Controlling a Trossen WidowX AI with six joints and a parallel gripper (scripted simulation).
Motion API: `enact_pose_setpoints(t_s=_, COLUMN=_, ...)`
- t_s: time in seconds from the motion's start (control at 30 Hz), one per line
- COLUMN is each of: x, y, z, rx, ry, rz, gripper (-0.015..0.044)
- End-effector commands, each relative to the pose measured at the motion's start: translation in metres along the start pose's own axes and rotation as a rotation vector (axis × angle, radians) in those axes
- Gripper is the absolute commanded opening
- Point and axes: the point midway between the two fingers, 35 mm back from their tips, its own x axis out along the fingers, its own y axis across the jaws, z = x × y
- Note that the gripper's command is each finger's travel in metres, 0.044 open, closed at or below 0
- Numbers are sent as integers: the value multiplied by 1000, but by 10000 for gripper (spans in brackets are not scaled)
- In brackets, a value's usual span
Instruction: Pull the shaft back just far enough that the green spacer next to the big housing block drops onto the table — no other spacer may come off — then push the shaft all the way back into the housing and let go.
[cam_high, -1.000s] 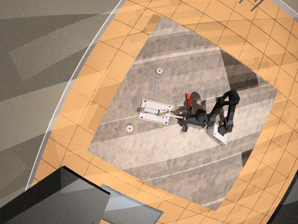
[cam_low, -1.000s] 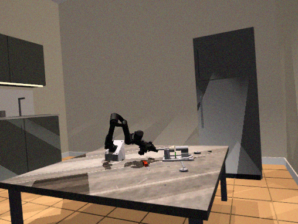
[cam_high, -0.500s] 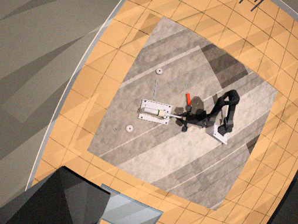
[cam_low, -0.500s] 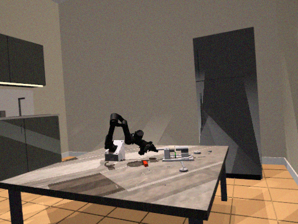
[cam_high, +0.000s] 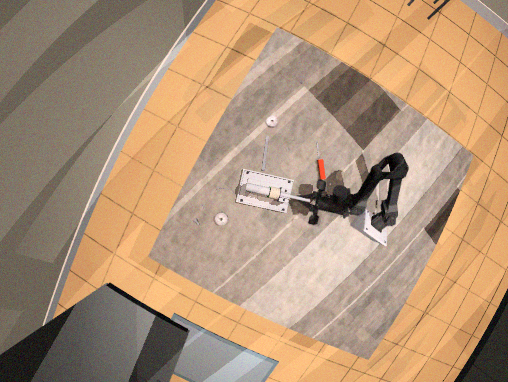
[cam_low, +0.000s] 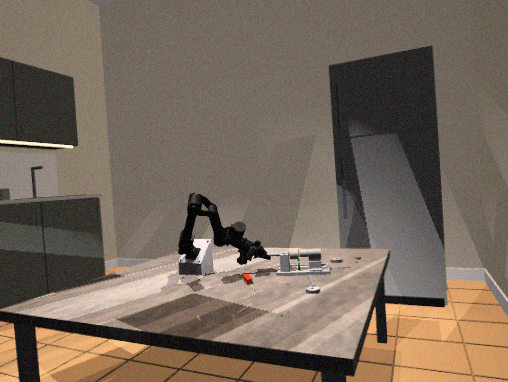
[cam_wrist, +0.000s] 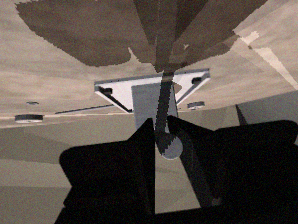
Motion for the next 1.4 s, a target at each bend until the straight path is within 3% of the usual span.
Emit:
enact_pose_setpoints(t_s=0.0, x=2, y=0, z=-2, rx=4, ry=3, rz=2, gripper=0)
enact_pose_setpoints(t_s=1.37, x=14, y=1, z=-9, rx=4, ry=3, rz=2, gripper=0)
